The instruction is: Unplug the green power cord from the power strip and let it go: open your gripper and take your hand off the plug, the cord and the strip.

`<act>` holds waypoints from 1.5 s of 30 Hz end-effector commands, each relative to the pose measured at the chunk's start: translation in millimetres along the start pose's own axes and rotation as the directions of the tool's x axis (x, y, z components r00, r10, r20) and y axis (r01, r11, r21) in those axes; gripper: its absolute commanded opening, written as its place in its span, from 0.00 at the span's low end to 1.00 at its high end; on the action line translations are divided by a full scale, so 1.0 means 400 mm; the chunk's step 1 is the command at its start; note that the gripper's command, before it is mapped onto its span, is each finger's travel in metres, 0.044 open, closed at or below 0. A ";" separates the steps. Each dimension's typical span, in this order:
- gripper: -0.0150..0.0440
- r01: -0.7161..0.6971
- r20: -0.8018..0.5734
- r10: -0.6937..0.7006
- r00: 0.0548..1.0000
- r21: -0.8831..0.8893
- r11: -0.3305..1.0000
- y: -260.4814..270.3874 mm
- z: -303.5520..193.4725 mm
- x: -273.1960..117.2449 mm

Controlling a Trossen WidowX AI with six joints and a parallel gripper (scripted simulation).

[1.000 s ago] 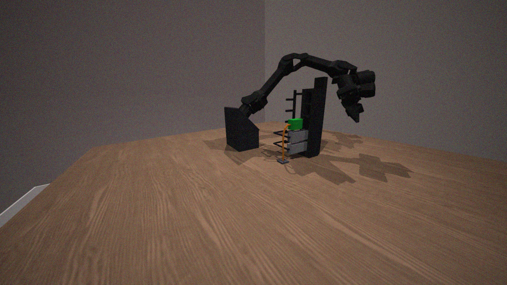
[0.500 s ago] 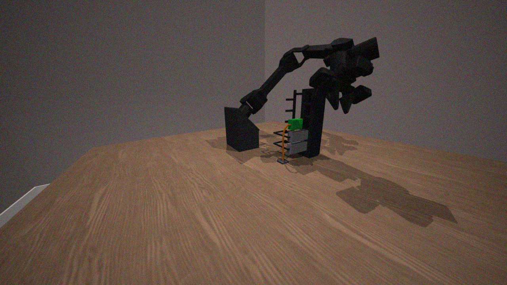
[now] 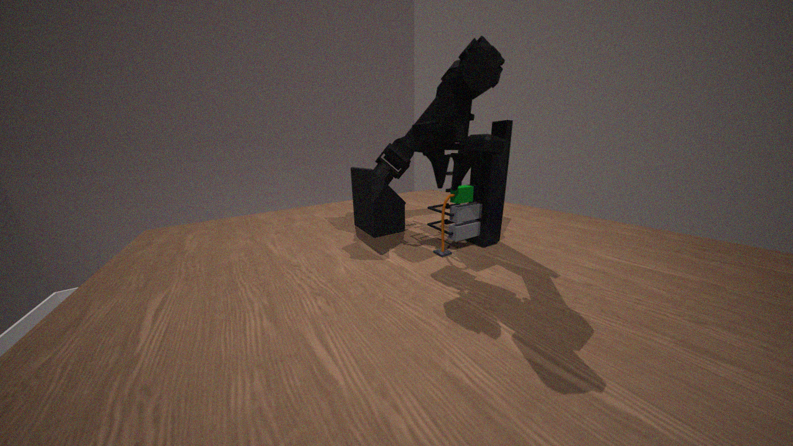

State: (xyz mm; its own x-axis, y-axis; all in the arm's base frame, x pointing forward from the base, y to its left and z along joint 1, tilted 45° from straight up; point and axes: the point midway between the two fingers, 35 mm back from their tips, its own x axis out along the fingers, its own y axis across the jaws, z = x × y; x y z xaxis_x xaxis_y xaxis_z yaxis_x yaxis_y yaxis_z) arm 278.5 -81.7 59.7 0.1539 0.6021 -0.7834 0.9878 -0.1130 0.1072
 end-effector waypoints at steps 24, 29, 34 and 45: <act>0.53 0.007 -0.099 0.010 0.995 0.172 0.985 -0.022 -0.044 0.000; 0.53 0.007 -0.099 0.010 0.995 0.172 0.985 -0.019 -0.064 -0.003; 0.53 0.007 -0.100 0.010 0.995 0.172 0.985 -0.016 -0.084 -0.004; 0.53 0.007 -0.101 0.010 0.995 0.172 0.985 -0.014 -0.107 -0.005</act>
State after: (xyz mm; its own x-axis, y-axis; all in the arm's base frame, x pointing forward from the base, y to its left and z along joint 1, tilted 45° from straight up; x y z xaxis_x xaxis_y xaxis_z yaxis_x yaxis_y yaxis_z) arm 273.6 -50.9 85.5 0.1645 0.6737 -0.7205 0.9712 -0.2383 -0.0011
